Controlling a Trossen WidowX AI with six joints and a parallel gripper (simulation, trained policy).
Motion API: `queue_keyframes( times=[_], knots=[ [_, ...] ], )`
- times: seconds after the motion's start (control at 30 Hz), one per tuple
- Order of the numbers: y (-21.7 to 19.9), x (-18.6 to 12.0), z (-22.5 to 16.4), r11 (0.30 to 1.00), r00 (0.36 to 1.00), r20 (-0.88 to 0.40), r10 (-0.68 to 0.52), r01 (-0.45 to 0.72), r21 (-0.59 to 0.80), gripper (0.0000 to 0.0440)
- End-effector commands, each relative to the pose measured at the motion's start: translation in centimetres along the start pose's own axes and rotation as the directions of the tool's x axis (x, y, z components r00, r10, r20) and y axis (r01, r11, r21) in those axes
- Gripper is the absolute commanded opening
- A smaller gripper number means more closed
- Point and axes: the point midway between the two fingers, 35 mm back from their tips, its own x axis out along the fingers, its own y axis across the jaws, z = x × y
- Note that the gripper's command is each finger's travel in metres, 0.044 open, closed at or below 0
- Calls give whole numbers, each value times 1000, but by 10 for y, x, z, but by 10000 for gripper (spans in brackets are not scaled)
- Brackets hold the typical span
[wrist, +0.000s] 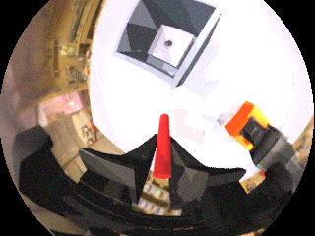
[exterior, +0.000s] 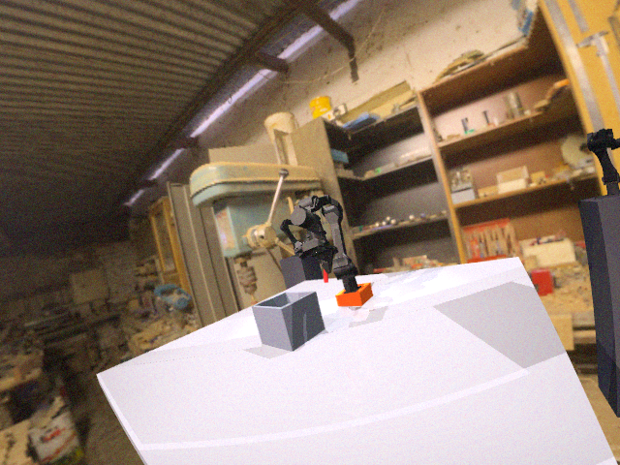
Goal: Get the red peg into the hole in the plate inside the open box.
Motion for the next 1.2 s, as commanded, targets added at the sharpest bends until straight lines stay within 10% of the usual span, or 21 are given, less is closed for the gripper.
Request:
queue_keyframes(
  times=[0.0,1.17],
  knots=[
    [2,-5,10,1000,1000,30,1,-1,2,0],
    [14,-6,104,992,988,113,-104,94,87,0]
  ],
)
